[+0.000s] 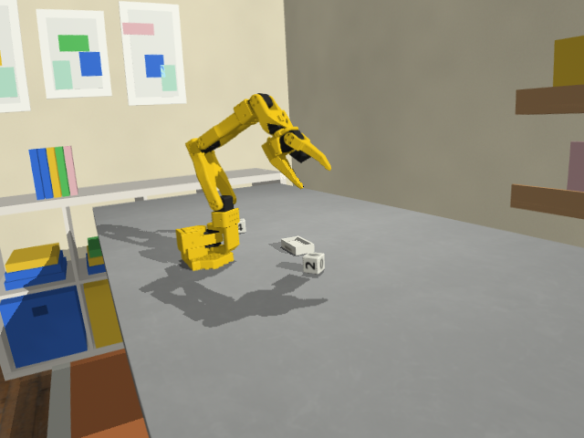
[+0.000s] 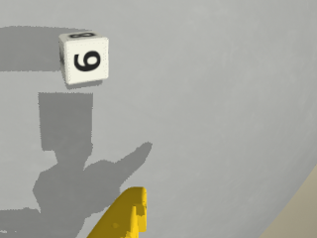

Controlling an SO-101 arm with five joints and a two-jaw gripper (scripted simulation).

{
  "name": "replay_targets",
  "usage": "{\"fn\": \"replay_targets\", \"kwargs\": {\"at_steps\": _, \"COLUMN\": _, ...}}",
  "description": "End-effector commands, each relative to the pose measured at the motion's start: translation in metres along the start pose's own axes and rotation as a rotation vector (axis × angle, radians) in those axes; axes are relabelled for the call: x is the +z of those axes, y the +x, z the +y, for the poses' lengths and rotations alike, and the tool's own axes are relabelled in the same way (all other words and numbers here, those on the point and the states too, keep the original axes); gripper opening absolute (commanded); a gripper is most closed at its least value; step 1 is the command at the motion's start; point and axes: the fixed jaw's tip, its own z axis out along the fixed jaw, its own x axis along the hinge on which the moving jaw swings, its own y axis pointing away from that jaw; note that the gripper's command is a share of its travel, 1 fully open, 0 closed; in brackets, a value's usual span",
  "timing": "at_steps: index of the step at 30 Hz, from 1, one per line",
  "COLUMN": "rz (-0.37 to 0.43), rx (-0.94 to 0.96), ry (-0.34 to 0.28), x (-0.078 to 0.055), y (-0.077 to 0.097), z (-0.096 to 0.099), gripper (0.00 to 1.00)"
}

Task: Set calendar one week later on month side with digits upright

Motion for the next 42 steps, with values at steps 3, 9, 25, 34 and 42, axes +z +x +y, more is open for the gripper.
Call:
{"fn": "replay_targets", "kwargs": {"at_steps": 3, "rz": -0.025, "rx": -0.007, "ry": 0.062, "x": -0.010, "y": -0.010, "z": -0.007, "gripper": 0.35}}
{"fn": "replay_targets", "kwargs": {"at_steps": 9, "rz": -0.068, "rx": -0.019, "ry": 0.061, "x": -0.010, "y": -0.027, "z": -0.007, "gripper": 0.35}}
{"fn": "replay_targets", "kwargs": {"at_steps": 25, "rz": -0.273, "rx": -0.082, "ry": 0.018, "x": -0.020, "y": -0.108, "z": 0.013, "gripper": 0.35}}
{"fn": "replay_targets", "kwargs": {"at_steps": 34, "rz": -0.434, "rx": -0.143, "ry": -0.069, "x": -0.041, "y": -0.168, "z": 0.053, "gripper": 0.35}}
{"fn": "replay_targets", "kwargs": {"at_steps": 42, "rz": -0.528, "rx": -0.191, "ry": -0.152, "x": -0.062, "y": -0.199, "z": 0.092, "gripper": 0.35}}
